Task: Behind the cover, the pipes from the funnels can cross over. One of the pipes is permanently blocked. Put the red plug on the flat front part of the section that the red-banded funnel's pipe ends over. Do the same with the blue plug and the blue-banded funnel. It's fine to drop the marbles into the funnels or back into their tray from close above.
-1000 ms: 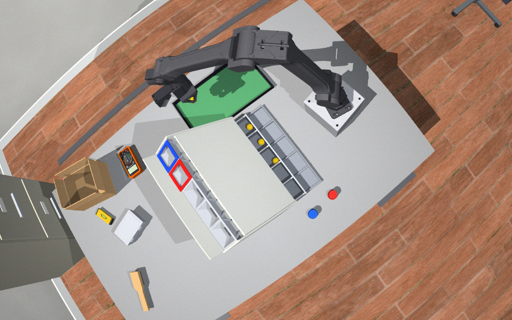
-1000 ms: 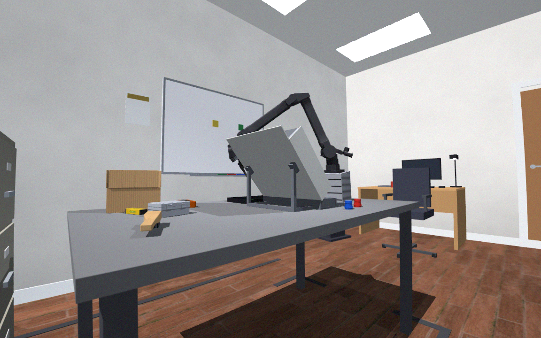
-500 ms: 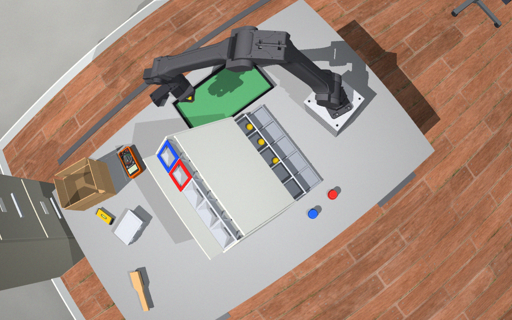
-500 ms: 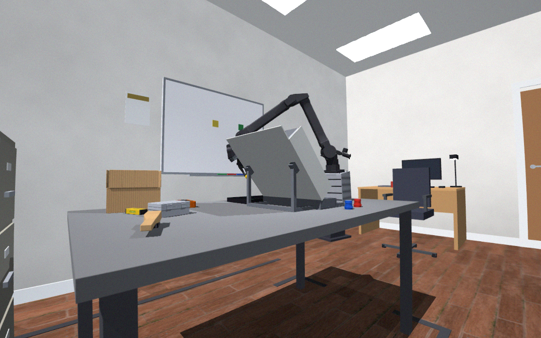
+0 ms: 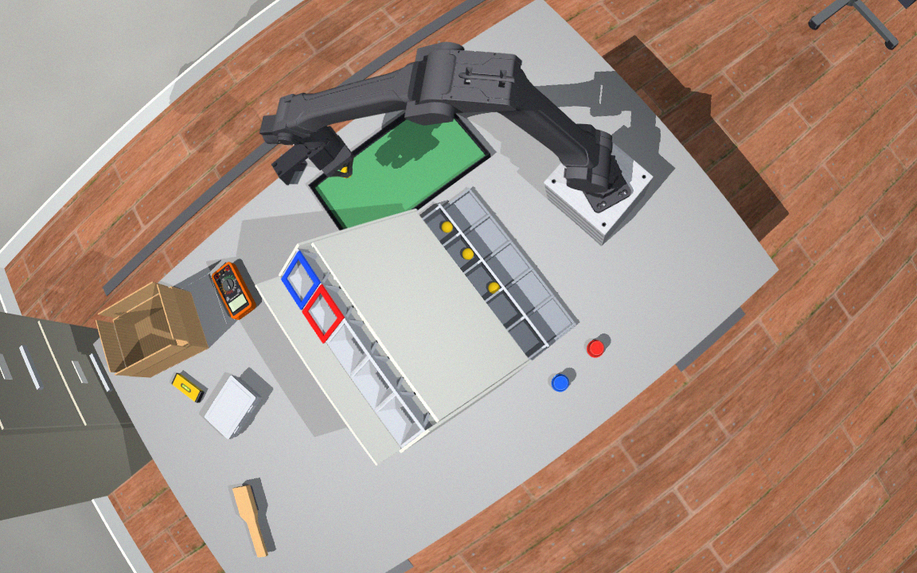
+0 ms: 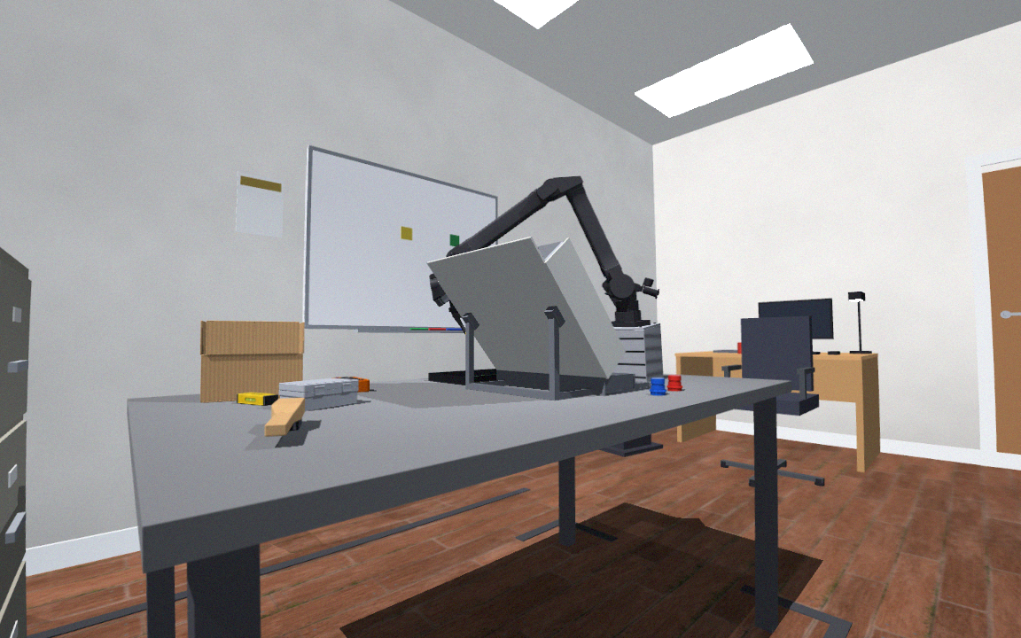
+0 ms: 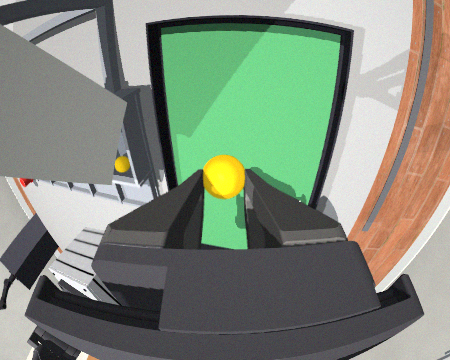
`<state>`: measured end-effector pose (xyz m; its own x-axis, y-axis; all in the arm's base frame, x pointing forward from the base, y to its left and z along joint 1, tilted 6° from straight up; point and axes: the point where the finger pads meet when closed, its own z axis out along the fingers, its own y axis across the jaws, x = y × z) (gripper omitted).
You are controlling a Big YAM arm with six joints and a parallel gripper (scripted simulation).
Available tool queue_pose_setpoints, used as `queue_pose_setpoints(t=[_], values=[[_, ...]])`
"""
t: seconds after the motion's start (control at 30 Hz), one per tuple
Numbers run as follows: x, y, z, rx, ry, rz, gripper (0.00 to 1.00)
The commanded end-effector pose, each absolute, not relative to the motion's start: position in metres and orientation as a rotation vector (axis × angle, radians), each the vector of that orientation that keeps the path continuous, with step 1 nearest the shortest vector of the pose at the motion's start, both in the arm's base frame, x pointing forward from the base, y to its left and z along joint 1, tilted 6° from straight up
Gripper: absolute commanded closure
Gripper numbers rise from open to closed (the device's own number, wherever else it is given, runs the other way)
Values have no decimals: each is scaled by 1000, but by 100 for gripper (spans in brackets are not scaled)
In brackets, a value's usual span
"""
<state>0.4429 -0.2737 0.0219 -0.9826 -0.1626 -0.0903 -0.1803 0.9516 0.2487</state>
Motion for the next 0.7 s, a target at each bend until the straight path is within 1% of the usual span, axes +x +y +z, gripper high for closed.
queue_pose_setpoints(t=[0.0,0.27,0.67], values=[[414,-289,44,-267,3008,355,100],[351,-291,58,-267,3004,346,100],[351,-291,57,-268,3006,348,100]])
